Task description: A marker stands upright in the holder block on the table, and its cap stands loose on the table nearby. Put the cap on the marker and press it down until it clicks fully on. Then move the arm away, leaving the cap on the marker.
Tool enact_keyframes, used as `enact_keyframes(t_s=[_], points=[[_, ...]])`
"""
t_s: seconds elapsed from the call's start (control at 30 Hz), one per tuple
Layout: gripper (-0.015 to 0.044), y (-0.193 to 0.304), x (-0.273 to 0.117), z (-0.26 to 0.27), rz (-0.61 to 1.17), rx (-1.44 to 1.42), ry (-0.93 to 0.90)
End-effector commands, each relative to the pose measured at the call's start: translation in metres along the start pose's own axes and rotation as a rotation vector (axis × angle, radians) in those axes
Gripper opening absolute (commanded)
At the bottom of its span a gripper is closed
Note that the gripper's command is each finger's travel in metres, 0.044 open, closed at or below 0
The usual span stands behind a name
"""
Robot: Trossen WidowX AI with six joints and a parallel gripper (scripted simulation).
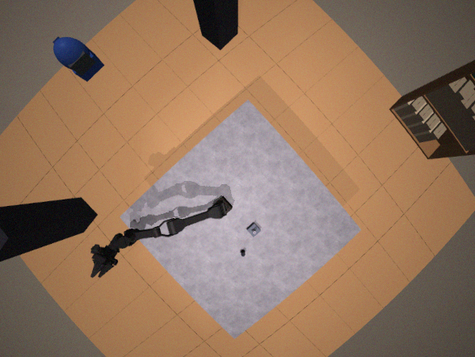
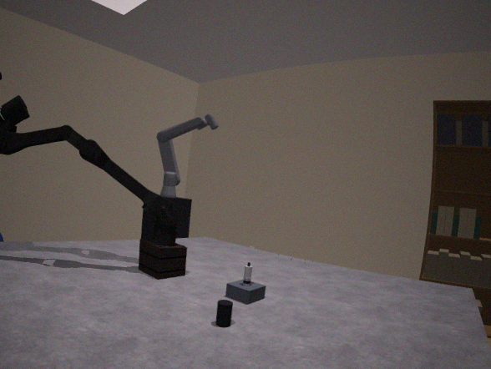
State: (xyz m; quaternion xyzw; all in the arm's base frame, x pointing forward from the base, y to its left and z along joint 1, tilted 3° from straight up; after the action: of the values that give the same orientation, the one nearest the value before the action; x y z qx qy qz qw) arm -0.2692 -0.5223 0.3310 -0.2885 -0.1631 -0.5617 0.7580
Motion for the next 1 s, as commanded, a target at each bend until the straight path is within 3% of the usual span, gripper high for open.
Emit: enact_keyframes(t_s=[0.0,0.17,0.6,0.97], points=[[0.0374,0.001,0.001,-0.001,0.0,0.002,0.001],[0.0248,0.029,0.027,-0.018,-0.01,0.081,0.055],[0.0248,0.185,0.108,-0.061,0.116,0.242,0.289],[0.0248,0.362,0.127,-0.075,0.312,0.31,0.621]])
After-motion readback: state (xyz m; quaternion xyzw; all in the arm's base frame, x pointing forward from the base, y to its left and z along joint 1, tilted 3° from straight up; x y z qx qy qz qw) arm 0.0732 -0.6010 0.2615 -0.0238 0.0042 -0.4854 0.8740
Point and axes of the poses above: the point midway between the two fingers, 35 mm back from their tips, its own x axis out along the fingers, its own z axis across the jaws, y = z × x, the point moved 6 cm from there along -x, back along the fingers, and after that the axes turned 12 degrees about -x, right-handed, at the moved point
